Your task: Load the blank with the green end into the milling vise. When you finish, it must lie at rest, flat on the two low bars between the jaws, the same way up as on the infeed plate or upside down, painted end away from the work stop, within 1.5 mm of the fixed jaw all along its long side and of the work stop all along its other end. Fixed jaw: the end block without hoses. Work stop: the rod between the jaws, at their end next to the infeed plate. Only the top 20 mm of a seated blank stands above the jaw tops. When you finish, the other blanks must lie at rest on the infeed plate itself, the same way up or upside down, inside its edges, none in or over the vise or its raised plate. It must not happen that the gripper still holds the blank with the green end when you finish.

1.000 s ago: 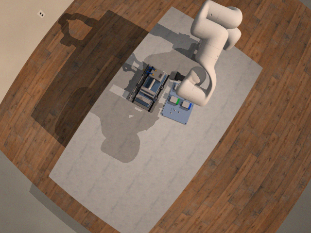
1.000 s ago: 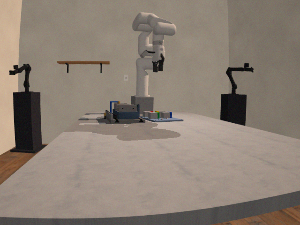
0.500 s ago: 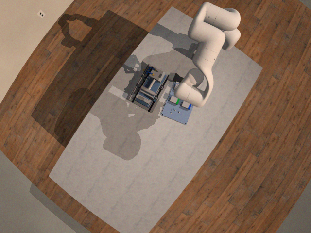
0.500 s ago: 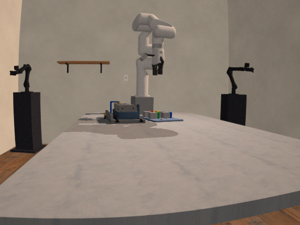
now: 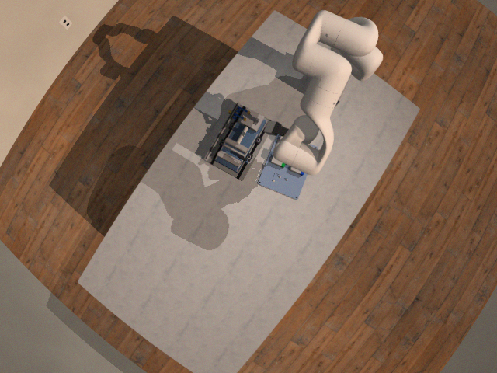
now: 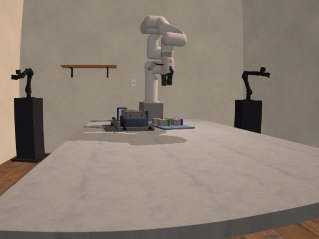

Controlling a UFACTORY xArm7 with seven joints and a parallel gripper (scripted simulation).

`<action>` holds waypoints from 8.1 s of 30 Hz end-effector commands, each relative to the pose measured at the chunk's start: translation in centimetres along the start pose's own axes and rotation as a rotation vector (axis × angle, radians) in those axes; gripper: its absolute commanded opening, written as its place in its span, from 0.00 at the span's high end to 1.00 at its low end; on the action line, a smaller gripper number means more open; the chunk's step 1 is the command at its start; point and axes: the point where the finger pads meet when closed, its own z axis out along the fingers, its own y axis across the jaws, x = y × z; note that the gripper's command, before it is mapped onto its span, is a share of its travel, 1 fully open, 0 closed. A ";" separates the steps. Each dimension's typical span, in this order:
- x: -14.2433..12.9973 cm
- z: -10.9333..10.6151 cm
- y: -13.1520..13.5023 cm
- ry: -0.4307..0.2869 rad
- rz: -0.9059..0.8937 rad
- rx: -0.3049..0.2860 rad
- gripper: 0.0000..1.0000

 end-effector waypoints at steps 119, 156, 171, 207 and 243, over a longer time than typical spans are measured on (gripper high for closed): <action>3.2 14.6 -3.1 0.001 0.001 0.002 0.25; 3.2 20.9 -3.1 0.001 0.001 0.002 0.25; 3.2 20.5 -3.1 0.001 0.001 0.002 0.25; 3.2 19.9 -3.1 0.001 0.001 0.002 0.25; 3.2 21.1 -3.1 0.001 0.001 0.002 0.25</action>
